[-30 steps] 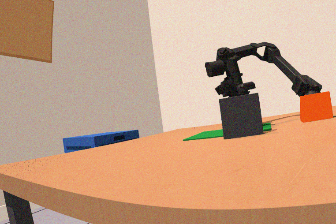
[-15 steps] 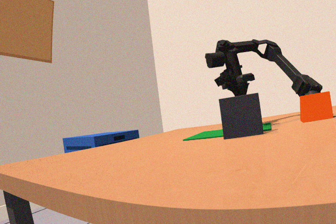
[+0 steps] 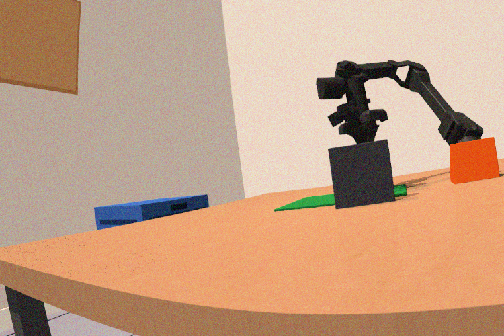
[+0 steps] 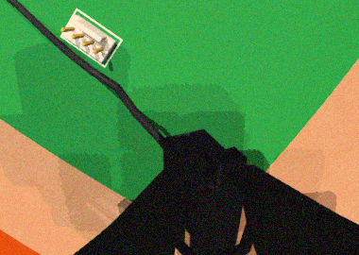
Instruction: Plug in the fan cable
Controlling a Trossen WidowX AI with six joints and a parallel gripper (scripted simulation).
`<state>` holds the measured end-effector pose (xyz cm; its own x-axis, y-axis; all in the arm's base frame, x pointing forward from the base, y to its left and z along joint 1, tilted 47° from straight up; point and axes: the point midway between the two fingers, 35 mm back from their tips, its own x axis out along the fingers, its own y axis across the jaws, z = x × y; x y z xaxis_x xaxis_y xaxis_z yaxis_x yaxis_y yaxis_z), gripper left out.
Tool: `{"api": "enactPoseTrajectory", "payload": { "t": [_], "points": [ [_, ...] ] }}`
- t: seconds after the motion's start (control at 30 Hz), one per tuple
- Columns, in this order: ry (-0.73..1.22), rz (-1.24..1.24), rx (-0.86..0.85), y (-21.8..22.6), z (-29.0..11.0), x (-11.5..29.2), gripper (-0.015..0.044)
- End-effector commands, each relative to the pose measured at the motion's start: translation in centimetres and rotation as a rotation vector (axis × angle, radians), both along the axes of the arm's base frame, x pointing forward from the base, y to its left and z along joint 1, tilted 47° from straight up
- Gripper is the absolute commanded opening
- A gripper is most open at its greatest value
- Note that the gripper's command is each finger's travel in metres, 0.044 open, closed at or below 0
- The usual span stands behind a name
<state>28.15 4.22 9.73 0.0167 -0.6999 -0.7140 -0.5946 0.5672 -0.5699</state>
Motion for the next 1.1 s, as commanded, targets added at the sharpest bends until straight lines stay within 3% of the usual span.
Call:
{"api": "enactPoseTrajectory", "payload": {
  "t": [0.0, 1.07],
  "points": [
    [0.005, -0.015, 0.053, -0.6, -0.3, -0.5, 0.0],
    [-0.09, 0.021, 0.527, -2.4, -2.9, -2.0, 0.0]
  ]
}}
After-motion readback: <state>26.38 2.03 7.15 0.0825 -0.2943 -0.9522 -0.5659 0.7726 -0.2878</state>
